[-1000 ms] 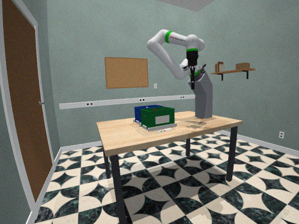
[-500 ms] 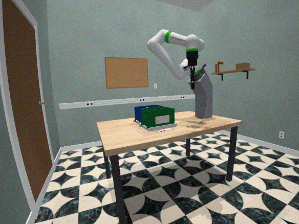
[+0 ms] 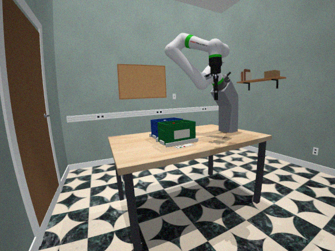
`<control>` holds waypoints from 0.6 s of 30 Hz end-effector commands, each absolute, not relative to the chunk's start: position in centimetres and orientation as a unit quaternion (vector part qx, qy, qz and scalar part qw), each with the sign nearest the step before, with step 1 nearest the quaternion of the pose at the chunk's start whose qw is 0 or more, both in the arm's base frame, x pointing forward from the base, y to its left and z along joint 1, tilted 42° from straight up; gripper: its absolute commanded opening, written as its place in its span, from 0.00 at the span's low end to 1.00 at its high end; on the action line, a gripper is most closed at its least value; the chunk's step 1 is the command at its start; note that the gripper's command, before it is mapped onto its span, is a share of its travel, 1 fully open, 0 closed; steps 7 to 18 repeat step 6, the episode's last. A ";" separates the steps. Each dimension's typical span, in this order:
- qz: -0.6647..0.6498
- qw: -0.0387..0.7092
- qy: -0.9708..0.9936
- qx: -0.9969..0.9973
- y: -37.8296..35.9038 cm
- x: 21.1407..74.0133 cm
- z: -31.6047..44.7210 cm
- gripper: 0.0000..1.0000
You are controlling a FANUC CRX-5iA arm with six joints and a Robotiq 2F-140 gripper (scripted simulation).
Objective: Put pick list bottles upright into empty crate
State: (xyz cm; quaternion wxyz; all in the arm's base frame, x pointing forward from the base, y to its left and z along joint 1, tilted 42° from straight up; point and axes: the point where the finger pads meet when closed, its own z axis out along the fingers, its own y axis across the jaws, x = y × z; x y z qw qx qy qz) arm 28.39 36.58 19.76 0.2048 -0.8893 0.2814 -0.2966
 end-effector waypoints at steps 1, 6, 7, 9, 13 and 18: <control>-0.297 0.205 0.281 -0.889 36.6 28.4 19.8 0.44; -0.297 0.205 0.281 -0.889 36.6 28.4 19.8 0.44; -0.297 0.205 0.281 -0.889 36.6 28.4 19.8 0.44; -0.297 0.205 0.281 -0.889 36.6 28.4 19.8 0.44; -0.297 0.205 0.281 -0.889 36.6 28.4 19.8 0.44; -0.297 0.205 0.281 -0.889 36.6 28.4 19.8 0.44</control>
